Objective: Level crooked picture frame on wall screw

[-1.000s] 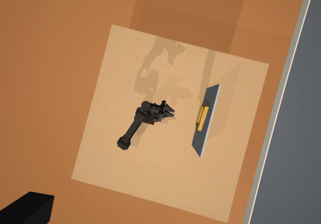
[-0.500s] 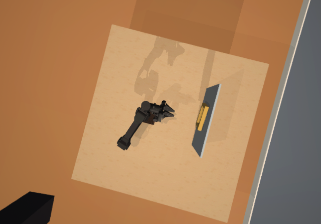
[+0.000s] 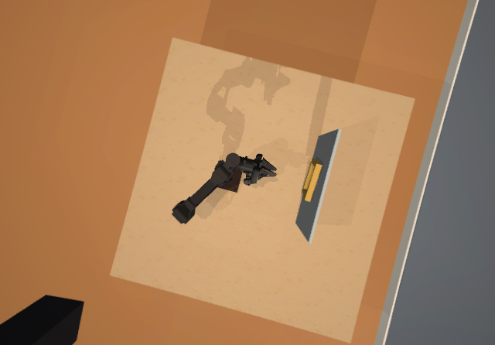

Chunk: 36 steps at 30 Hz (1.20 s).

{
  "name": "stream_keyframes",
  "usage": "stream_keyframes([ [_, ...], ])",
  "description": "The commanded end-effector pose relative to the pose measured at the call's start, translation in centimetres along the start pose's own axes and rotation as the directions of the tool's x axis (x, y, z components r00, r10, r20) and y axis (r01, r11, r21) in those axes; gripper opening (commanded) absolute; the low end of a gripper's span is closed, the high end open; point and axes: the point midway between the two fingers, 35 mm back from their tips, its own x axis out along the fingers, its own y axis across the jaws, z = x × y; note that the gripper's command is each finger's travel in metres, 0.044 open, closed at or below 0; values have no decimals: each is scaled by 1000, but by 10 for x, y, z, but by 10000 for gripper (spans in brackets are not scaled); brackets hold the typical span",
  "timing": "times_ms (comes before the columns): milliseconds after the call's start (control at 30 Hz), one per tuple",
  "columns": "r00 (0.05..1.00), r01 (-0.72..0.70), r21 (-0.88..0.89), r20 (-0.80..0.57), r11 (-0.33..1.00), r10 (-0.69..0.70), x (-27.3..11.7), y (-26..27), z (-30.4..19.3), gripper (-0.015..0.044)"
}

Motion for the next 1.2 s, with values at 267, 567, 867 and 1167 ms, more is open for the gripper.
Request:
stream_keyframes([
  [267,1000,-2,-182,4,983,3,57,-24,9,260],
  [567,1000,-2,-182,4,983,3,54,-23,11,260],
  [867,1000,-4,-182,3,983,4,77,-21,6,260],
  [1167,1000,-8,-183,1,983,8,134,-22,11,260],
])
